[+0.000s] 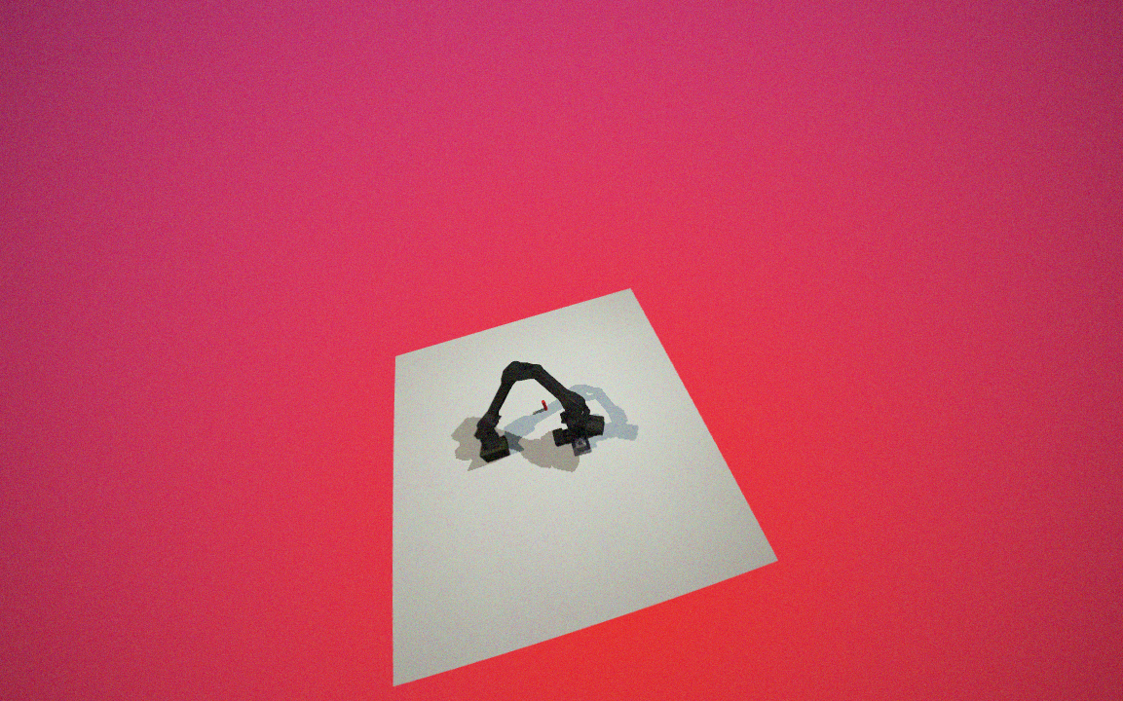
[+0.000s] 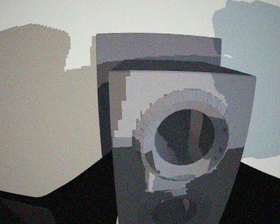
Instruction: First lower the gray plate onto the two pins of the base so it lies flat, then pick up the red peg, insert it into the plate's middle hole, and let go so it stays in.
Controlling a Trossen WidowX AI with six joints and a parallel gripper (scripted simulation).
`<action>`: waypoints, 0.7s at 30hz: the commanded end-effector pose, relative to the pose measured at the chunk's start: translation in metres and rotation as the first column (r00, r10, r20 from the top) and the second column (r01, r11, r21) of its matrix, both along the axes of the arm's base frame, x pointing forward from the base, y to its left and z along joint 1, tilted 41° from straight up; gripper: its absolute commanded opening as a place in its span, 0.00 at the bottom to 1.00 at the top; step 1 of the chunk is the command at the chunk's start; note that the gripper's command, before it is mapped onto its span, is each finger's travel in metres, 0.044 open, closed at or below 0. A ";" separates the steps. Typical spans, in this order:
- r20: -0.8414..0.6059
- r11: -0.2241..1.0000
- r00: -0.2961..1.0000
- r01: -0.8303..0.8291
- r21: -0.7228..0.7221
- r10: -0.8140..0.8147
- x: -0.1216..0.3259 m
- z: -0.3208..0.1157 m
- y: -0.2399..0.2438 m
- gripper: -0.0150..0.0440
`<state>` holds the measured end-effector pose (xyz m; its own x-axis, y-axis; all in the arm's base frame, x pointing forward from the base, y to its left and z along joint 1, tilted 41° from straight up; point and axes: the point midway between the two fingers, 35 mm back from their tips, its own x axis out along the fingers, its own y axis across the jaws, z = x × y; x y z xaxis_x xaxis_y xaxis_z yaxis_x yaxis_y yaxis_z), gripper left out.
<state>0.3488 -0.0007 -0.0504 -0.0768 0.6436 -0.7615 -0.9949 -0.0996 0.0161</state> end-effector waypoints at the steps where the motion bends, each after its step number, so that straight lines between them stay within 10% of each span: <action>1: 0.002 1.000 1.000 0.000 0.000 0.000 0.000 0.001 0.000 0.61; 10: 0.002 1.000 1.000 0.000 0.000 0.000 0.000 0.001 0.000 1.00; 21: -0.005 1.000 1.000 0.012 -0.003 -0.012 0.012 0.061 -0.056 1.00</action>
<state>0.3542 -0.0268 -0.0202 -0.0971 0.6497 -0.7540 -0.9940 -0.1014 0.0406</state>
